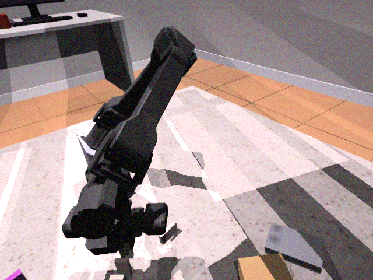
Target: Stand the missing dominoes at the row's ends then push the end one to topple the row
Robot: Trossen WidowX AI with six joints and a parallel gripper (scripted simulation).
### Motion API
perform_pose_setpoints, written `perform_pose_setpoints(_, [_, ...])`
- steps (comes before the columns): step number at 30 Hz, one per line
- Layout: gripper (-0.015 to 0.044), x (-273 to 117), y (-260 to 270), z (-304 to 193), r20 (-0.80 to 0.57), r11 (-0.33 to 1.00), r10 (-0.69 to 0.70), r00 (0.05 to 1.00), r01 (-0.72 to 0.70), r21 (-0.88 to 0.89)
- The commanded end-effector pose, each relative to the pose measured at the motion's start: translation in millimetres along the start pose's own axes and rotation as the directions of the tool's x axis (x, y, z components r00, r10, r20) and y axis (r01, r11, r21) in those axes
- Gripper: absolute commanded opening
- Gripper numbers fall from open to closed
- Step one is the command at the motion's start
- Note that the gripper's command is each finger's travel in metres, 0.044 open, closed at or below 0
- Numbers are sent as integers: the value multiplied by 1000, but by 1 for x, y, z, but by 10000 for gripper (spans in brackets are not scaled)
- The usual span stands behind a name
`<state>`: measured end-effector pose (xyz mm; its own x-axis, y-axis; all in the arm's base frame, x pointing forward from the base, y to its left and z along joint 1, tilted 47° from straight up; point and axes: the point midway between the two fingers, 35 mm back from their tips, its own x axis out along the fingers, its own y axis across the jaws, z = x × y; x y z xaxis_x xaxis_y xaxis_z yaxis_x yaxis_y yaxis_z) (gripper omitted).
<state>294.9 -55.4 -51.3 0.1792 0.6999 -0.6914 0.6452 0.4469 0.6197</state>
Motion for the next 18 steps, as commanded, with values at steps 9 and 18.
perform_pose_setpoints(9, [107,21,-3,-8,-15,1000,5,1000,-5,12])
perform_pose_setpoints(18, [212,21,-3,-8,-15,1000,5,1000,-5,12])
